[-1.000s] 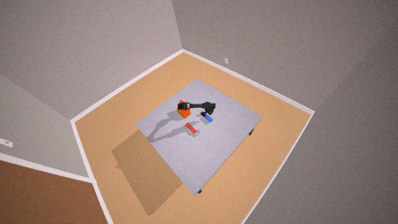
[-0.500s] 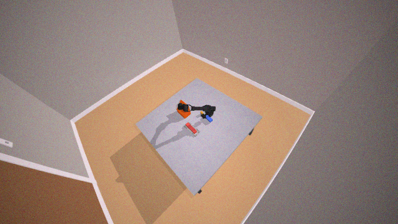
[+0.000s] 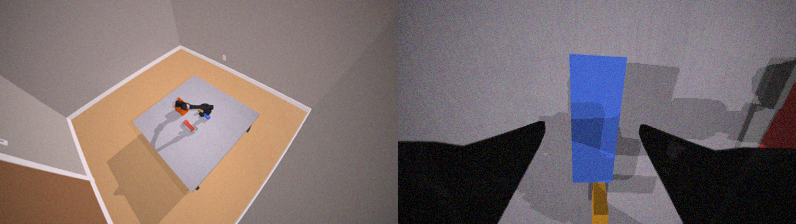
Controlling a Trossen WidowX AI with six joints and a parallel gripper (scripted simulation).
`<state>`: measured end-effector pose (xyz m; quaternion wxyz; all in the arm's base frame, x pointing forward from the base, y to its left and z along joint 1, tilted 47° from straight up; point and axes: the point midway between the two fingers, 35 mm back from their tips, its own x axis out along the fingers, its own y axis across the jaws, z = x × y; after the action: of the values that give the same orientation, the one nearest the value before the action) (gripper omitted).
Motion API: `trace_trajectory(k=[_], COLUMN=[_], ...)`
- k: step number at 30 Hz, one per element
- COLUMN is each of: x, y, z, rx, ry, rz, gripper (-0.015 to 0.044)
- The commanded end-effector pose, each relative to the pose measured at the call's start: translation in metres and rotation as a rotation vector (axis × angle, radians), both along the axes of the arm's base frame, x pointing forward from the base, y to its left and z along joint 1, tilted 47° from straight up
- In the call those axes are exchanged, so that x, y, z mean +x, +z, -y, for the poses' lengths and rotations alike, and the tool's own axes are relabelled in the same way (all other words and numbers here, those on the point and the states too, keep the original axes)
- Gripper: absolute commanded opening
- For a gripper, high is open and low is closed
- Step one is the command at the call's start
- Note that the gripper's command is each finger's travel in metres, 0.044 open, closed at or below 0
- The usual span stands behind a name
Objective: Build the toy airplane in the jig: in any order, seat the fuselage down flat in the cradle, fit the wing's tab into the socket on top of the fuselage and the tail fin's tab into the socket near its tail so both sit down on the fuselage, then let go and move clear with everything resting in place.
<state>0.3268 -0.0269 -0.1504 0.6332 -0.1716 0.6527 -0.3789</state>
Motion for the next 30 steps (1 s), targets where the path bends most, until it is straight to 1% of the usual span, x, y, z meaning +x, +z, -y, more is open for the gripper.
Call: trace_trajectory(k=[1,12,22,29,30], x=[-0.005,-0.008,-0.008,-0.008,-0.008], y=[-0.007,-0.017,-0.017,-0.017,-0.017], z=[0.007,0.018,0.018,0.018,0.018], rx=[-0.005,-0.006,-0.006,-0.006,-0.006], ry=[0.002,0.002,0.002,0.002,0.002], rz=[-0.014,-0.015,-0.015,-0.015,-0.015], gripper=[0.044,0.044,0.0177,0.0131,0.0105])
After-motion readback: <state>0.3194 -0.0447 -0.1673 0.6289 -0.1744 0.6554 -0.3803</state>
